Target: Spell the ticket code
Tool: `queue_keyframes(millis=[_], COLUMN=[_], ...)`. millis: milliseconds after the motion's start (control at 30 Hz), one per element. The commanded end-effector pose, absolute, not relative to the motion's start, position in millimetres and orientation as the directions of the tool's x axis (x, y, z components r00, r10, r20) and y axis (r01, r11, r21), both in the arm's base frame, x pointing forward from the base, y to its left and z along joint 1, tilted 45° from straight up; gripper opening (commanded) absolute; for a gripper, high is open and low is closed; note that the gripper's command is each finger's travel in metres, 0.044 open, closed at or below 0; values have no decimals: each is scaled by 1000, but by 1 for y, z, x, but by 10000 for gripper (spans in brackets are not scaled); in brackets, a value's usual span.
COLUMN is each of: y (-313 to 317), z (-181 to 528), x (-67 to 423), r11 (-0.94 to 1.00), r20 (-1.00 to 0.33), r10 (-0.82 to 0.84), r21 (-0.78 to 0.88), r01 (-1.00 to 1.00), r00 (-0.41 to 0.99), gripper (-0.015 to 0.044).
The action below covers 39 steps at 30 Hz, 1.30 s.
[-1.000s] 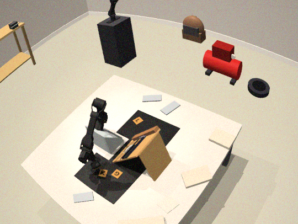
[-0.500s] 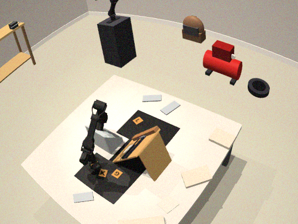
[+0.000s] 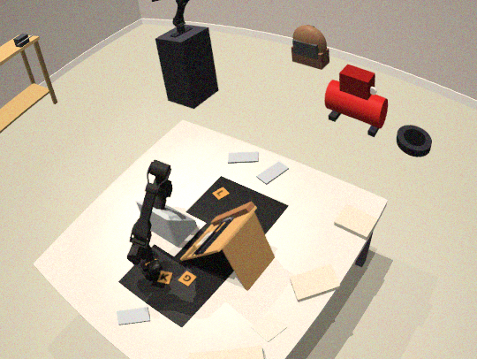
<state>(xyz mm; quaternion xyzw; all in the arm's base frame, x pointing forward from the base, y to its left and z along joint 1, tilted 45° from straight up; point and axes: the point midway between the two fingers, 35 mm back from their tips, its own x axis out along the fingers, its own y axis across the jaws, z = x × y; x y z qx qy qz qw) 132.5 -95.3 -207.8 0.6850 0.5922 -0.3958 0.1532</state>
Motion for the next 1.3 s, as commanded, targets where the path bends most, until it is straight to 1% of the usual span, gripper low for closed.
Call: queue_keyframes(millis=[0, 533, 1067, 1267], y=[-94, -94, -94, -97], z=[-208, -208, -208, -204], x=[132, 132, 133, 132], r11=[-255, -255, -255, -255], r20=[-721, -721, -721, -721], r10=[693, 693, 693, 692], r21=[-261, -261, -261, -261], r01=[931, 931, 931, 931], r00=[-12, -12, -12, -12], gripper=[340, 340, 233, 76])
